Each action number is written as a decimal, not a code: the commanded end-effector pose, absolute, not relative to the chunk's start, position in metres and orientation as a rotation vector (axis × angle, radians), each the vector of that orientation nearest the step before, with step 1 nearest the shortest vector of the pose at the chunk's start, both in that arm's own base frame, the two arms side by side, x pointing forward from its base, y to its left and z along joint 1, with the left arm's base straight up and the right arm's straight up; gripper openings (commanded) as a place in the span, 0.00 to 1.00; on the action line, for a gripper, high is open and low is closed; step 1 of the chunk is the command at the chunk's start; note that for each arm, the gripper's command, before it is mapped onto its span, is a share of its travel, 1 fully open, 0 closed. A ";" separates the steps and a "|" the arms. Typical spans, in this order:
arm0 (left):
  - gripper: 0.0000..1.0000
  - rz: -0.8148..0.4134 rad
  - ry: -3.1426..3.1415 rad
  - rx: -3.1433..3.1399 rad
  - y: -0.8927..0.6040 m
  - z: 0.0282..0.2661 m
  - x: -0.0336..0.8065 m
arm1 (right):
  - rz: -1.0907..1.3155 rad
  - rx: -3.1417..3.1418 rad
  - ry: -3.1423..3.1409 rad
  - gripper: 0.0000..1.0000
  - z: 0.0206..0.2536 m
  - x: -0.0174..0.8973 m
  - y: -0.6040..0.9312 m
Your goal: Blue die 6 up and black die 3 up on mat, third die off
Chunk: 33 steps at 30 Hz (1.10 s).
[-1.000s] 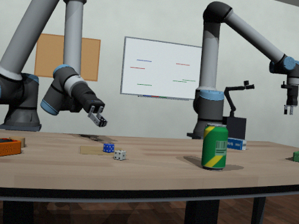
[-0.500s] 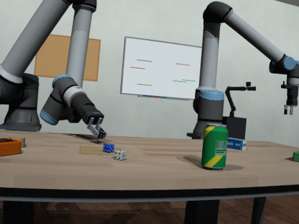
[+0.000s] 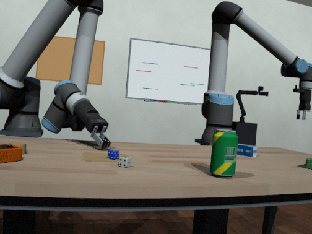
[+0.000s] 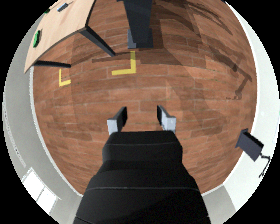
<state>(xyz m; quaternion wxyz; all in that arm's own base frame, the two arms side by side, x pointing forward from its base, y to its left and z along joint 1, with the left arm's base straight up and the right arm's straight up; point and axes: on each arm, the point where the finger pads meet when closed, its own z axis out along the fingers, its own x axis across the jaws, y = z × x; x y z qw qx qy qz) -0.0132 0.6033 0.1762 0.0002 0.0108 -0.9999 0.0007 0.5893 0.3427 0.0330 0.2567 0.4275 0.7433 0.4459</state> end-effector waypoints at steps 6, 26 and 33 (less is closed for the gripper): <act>1.00 0.000 -3.141 0.034 0.604 0.177 -0.013 | 1.211 1.160 2.016 0.49 0.033 0.590 0.343; 1.00 0.000 -3.141 0.034 0.604 0.177 -0.013 | 1.211 1.160 2.016 0.49 0.027 0.590 0.343; 1.00 0.000 -3.141 0.034 0.604 0.177 -0.013 | 1.211 1.160 2.016 0.49 0.023 0.590 0.343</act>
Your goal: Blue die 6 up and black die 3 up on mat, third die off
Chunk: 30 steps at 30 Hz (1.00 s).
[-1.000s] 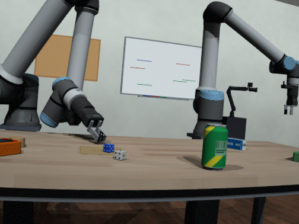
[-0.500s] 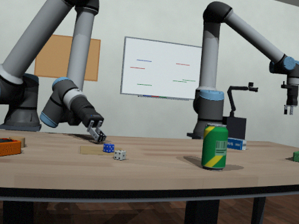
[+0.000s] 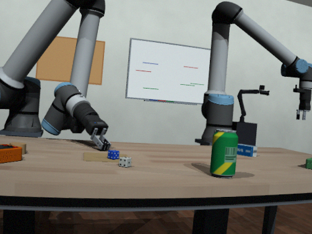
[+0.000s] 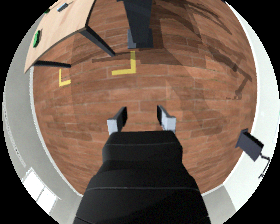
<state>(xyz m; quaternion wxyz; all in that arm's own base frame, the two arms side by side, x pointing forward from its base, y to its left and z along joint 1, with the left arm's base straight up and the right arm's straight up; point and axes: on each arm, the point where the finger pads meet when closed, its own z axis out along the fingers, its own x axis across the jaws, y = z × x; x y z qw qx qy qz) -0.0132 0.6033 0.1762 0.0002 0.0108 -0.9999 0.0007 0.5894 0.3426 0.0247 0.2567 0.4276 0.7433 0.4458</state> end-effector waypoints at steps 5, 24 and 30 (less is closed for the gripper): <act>1.00 0.000 -3.141 0.034 0.604 0.177 -0.013 | 1.211 1.160 2.016 0.49 0.021 0.590 0.343; 1.00 0.000 -3.141 0.034 0.604 0.177 -0.013 | 1.211 1.160 2.016 0.49 0.021 0.590 0.343; 1.00 0.000 -3.141 0.034 0.604 0.177 -0.013 | 1.211 1.160 2.016 0.55 0.021 0.590 0.343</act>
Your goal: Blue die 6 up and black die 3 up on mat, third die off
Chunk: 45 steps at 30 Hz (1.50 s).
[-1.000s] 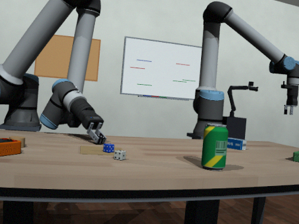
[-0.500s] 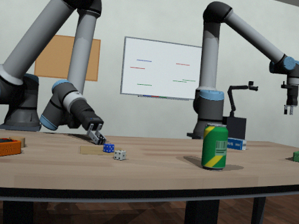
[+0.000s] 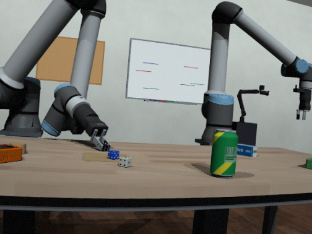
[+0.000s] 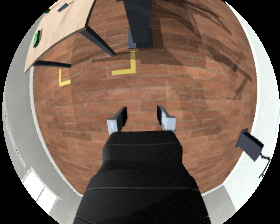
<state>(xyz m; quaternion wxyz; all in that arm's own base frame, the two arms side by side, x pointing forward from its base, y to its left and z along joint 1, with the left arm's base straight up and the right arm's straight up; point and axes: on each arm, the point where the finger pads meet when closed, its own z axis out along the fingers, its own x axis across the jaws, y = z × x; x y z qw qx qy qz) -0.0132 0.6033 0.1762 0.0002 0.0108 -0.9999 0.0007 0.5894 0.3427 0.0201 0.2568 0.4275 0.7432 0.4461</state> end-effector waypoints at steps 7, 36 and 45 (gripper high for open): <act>1.00 0.000 -3.141 0.034 0.604 0.177 -0.013 | 1.211 1.160 2.016 0.67 0.021 0.590 0.343; 1.00 0.000 -3.141 0.034 0.604 0.177 -0.013 | 1.211 1.160 2.016 0.79 0.021 0.590 0.343; 1.00 0.000 -3.141 0.034 0.604 0.177 -0.013 | 1.211 1.160 2.016 0.79 0.021 0.590 0.343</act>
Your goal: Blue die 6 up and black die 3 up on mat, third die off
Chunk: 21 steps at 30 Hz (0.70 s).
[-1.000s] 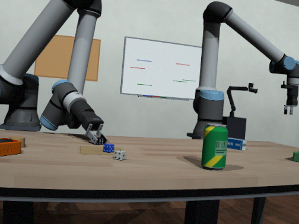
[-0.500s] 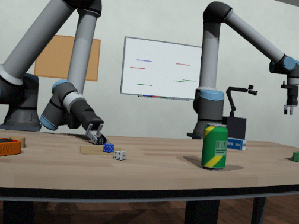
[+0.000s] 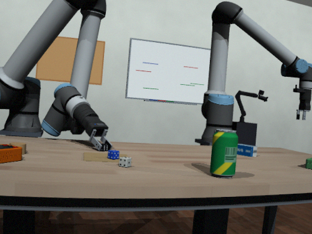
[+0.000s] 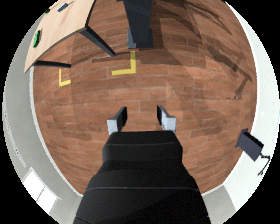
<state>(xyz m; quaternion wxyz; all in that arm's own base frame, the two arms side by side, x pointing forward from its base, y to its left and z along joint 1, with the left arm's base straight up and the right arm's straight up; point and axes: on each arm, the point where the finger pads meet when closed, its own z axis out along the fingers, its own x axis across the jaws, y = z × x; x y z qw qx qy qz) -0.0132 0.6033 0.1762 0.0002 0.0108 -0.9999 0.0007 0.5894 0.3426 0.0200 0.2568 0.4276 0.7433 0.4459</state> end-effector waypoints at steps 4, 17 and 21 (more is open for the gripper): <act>1.00 0.000 -3.141 0.034 0.604 0.177 -0.013 | 1.211 1.160 2.016 0.79 0.021 0.590 0.343; 1.00 0.000 -3.141 0.034 0.604 0.177 -0.013 | 1.211 1.160 2.016 0.79 0.022 0.587 0.341; 1.00 0.000 -3.141 0.034 0.604 0.177 -0.013 | 1.211 1.160 2.016 0.79 0.027 0.579 0.337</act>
